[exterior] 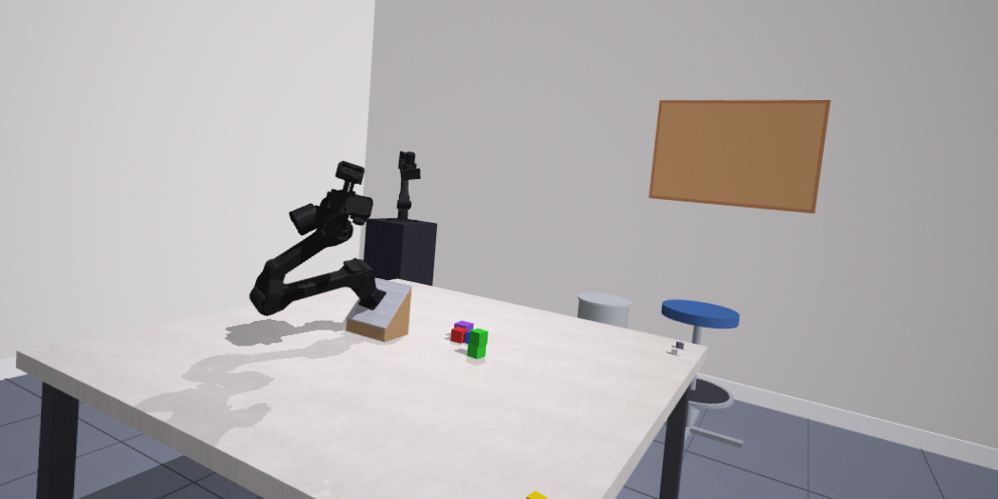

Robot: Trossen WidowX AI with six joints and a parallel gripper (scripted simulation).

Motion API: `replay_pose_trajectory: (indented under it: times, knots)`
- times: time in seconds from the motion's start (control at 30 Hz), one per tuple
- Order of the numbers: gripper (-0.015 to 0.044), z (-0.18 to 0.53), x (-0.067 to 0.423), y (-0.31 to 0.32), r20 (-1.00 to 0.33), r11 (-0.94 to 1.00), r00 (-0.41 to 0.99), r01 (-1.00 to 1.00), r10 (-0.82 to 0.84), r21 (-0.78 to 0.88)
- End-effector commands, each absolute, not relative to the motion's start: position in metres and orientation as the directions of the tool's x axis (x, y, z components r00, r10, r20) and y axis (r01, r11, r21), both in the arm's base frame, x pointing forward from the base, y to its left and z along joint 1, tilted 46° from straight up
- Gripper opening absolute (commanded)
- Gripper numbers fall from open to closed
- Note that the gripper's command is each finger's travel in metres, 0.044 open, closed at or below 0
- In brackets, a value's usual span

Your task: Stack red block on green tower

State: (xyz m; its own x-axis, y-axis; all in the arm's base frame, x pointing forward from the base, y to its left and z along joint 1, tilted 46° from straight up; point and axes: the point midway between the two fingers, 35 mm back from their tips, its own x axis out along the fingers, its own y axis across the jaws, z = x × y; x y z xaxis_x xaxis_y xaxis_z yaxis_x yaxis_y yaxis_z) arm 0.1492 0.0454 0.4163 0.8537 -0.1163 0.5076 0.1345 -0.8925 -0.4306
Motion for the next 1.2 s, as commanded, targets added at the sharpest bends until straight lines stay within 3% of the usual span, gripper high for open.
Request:
replay_pose_trajectory:
  times: [0.0,0.33,0.67,0.93,1.17]
  knots:
    - [0.0426,0.416,0.150,0.047,0.510,-0.897,0.853,0.135,-0.111,-0.421]
    - [0.0440,0.401,0.185,0.139,0.435,-0.983,0.895,0.025,0.102,0.179]
    - [0.0440,0.342,0.229,0.215,0.199,-0.666,0.949,0.015,0.244,0.746]
    - [0.0440,0.269,0.262,0.252,-0.062,-0.228,0.959,0.129,0.277,0.965]
    - [0.0440,0.205,0.283,0.264,-0.293,0.192,0.931,0.253,0.219,0.948]
